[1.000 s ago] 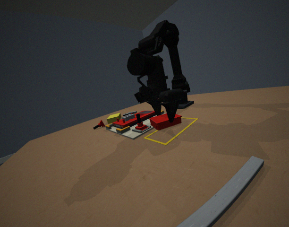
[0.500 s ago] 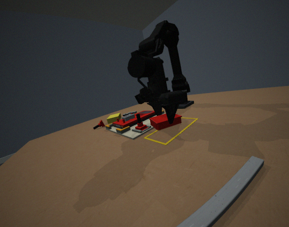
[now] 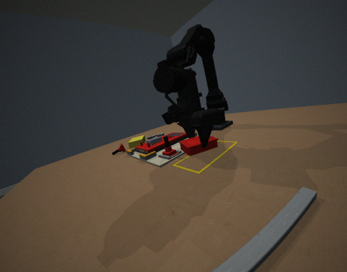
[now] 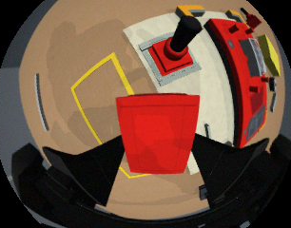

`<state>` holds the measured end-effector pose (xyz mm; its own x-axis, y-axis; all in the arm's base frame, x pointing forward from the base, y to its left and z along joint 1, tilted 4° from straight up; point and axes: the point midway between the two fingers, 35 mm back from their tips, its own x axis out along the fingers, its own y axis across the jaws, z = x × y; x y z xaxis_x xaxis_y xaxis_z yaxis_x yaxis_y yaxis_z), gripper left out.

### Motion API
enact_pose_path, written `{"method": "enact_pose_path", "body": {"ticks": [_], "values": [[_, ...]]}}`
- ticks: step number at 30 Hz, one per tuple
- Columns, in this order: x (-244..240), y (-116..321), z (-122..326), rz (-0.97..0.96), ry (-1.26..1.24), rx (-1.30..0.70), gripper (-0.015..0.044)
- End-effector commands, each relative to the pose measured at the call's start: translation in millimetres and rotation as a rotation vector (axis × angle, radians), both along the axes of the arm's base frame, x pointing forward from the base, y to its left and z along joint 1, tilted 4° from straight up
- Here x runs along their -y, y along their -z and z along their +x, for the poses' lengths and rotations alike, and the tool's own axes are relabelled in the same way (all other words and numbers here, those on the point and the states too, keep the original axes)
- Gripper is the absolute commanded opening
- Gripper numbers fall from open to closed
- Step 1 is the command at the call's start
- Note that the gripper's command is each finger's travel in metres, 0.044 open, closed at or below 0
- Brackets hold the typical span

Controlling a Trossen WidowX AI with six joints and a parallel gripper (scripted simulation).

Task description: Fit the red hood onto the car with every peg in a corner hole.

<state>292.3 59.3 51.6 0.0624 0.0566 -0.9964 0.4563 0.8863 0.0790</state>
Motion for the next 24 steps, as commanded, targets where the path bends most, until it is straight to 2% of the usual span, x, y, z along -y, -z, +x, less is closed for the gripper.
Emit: {"method": "enact_pose_path", "body": {"ticks": [1,5,6,24], "values": [[0,-4,0,0.000,0.000,0.001,0.0111],[1,-10,0,0.000,0.000,0.001,0.0006],[1,-12,-1,0.000,0.000,0.001,0.0000],[4,-61,-3,0.000,0.000,0.001,0.0000]]}}
